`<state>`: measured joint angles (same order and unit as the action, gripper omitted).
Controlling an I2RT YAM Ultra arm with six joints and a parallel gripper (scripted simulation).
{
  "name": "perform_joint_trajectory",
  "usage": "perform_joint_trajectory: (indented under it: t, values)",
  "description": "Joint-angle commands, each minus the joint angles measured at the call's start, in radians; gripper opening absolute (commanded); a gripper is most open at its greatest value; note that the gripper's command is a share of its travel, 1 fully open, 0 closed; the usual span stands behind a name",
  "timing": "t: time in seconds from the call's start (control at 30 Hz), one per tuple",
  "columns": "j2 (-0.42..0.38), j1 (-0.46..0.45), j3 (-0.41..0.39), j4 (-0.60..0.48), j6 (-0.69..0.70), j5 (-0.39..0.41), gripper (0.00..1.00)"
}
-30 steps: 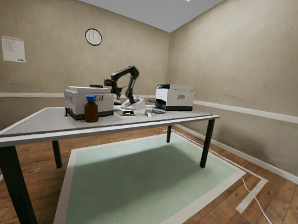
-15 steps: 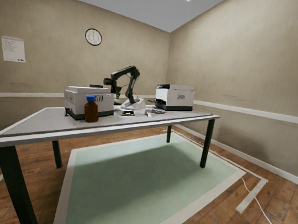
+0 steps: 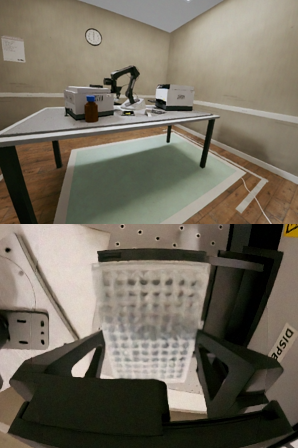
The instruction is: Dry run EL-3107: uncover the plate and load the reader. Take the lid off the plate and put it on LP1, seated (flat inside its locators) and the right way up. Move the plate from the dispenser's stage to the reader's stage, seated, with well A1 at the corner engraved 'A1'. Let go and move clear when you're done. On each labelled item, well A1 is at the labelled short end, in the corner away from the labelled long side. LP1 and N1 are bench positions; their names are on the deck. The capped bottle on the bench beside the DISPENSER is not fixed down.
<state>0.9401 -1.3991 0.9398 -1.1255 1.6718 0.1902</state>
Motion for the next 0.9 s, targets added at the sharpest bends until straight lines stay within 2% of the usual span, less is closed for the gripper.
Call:
perform_joint_trajectory:
  t: [0.0, 0.2, 0.43, 0.87]
  values:
    - [-0.042, -0.013, 0.041, -0.003, -0.008, 0.017, 0.86]
    - [-0.047, -0.016, 0.056, -0.031, -0.014, 0.011, 0.86]
    - [-0.003, -0.028, 0.089, -0.070, 0.013, 0.013, 0.86]
    - [-0.043, -0.057, 0.152, -0.158, 0.055, 0.040, 0.86]
